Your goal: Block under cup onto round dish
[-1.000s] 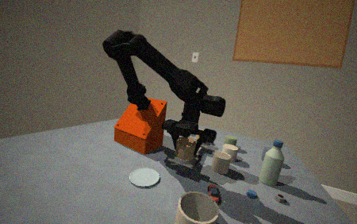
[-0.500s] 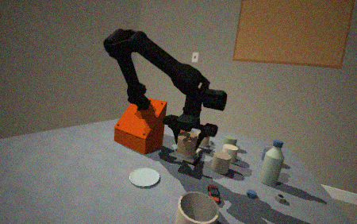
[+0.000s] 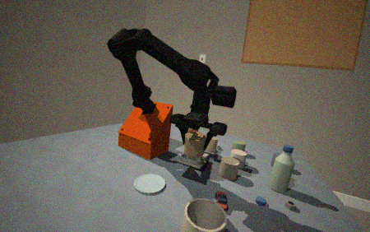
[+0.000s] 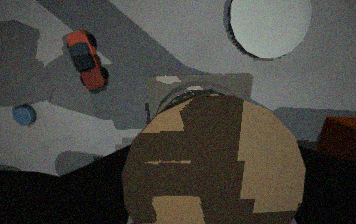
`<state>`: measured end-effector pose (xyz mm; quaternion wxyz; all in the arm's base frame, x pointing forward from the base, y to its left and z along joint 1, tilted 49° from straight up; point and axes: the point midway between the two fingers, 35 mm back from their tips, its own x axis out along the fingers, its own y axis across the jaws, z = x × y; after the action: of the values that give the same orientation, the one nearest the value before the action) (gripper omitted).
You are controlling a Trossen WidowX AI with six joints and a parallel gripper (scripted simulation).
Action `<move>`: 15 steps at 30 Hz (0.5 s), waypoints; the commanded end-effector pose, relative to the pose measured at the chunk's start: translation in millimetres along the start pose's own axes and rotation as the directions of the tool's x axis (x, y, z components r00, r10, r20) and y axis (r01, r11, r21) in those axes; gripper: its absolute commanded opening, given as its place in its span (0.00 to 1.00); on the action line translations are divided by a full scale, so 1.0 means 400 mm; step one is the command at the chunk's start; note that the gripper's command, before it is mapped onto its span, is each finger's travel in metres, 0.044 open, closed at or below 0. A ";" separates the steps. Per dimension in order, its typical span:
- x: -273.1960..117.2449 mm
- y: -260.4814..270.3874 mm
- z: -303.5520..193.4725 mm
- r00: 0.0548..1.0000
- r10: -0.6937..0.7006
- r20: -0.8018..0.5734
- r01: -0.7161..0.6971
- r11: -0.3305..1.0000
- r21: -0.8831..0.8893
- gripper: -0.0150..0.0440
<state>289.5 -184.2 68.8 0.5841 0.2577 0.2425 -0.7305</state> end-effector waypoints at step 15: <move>-0.069 0.000 0.007 1.000 0.016 0.003 -0.016 1.000 0.010 0.25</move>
<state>291.1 -170.0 81.9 0.5843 0.2568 0.2421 -0.7308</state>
